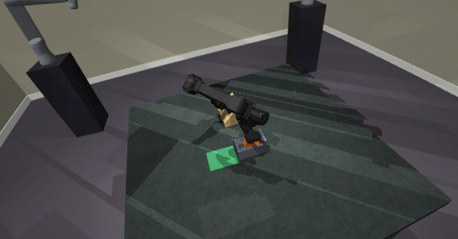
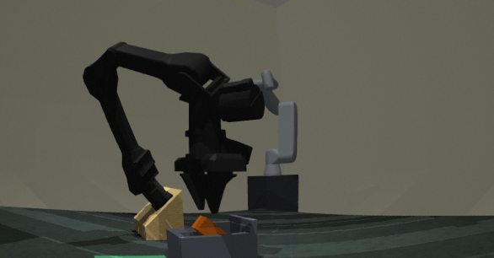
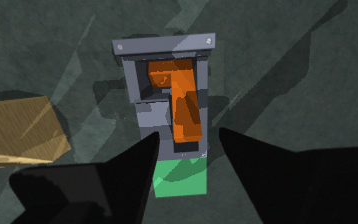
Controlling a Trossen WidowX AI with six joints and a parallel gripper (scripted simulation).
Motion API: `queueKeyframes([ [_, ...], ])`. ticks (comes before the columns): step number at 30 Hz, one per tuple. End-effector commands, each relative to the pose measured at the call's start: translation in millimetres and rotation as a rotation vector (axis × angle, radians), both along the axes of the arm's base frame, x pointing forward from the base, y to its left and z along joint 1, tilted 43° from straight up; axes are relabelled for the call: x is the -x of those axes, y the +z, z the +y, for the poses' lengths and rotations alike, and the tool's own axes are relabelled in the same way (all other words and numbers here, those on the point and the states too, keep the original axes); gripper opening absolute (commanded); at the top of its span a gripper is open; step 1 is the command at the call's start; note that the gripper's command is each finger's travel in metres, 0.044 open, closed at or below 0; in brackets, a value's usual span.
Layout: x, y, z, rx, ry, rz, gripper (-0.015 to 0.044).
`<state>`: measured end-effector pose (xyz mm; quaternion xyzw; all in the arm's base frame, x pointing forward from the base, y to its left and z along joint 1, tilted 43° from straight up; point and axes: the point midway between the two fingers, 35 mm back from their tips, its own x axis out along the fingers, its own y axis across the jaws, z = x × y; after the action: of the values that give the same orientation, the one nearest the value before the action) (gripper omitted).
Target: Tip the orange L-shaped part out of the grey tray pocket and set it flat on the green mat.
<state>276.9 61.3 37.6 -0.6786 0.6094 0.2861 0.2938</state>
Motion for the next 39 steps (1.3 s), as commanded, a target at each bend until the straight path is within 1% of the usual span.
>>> queueKeyframes([
  [1,0,-6,-6,0.007,0.004,0.007,0.0280],
  [24,-2,-30,-29,0.009,0.003,0.007,0.0280],
  [30,-3,-27,-26,0.003,-0.002,0.001,0.0122],
  [39,-3,-27,-26,0.003,-0.002,0.001,0.0062],
])
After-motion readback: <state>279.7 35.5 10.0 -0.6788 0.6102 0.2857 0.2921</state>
